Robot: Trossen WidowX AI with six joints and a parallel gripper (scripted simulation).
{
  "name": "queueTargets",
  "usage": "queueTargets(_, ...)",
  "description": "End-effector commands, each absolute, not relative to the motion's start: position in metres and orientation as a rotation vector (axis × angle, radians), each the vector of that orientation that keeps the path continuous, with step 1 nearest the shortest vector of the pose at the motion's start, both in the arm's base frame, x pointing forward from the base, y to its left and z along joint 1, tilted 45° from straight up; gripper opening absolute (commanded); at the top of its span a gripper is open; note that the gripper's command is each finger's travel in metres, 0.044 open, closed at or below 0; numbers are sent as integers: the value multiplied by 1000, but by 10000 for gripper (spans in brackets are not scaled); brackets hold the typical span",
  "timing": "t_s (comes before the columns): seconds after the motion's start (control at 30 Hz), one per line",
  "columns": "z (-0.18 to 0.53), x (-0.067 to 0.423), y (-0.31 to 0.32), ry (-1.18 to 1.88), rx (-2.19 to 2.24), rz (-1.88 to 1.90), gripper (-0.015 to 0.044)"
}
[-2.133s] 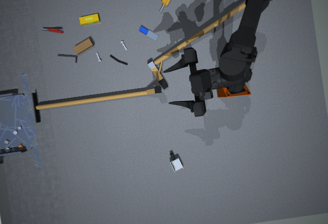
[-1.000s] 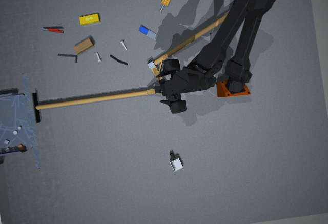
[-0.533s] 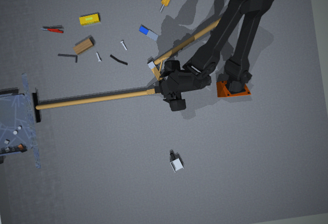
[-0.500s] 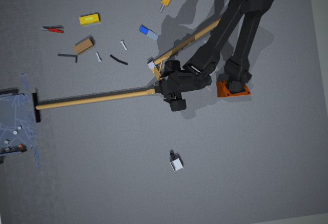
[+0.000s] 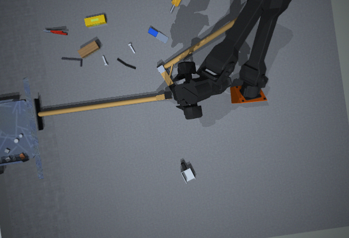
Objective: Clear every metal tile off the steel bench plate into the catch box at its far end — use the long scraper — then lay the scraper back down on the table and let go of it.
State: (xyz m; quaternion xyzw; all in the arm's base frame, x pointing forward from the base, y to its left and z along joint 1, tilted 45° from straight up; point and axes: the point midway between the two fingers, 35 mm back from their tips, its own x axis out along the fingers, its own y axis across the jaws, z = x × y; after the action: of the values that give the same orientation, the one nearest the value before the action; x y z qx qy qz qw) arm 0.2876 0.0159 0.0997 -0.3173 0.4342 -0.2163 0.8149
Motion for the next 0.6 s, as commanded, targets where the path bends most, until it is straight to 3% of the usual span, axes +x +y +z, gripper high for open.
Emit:
queueTargets(0.0,102,287,17,924,-673,-468,440)
queueTargets(0.57,75,283,-10,923,-674,-469,440)
